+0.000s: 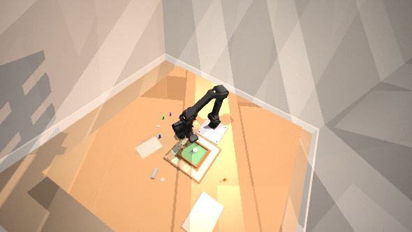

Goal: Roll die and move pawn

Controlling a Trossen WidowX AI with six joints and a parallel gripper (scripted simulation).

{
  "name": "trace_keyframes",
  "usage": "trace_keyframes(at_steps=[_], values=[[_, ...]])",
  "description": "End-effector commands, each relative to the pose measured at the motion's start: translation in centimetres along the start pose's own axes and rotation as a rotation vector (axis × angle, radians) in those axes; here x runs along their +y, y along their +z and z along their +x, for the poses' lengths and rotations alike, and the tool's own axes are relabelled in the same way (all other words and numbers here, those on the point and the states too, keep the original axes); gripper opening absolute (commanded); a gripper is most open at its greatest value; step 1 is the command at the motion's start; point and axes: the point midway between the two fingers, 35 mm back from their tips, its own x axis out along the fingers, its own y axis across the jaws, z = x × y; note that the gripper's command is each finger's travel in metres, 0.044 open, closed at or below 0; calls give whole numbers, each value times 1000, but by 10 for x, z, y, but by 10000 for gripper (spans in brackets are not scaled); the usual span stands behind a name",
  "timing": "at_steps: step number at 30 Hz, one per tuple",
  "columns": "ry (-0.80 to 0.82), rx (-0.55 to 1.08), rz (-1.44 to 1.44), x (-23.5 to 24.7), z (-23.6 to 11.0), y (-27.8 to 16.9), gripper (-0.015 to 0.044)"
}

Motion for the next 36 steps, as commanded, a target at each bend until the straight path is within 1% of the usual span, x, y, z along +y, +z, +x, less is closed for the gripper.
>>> trace_keyframes(at_steps=[1, 5, 9, 12, 16, 19, 23, 27, 29, 30, 36], values=[[0, -1, 0, 0, -1, 0, 157], [0, -1, 0, 0, -3, 0, 263], [5, -2, -5, 0, -48, 0, 368], [5, -2, -5, 0, -50, 0, 440], [6, -2, -27, 7, -56, -2, 440], [11, -1, -124, 38, -78, -14, 440], [15, 1, -261, 74, -109, -41, 440], [18, 3, -374, 94, -133, -70, 440], [18, 3, -379, 95, -134, -72, 440], [17, 3, -352, 90, -126, -61, 440], [17, 3, -352, 90, -126, -61, 440]])
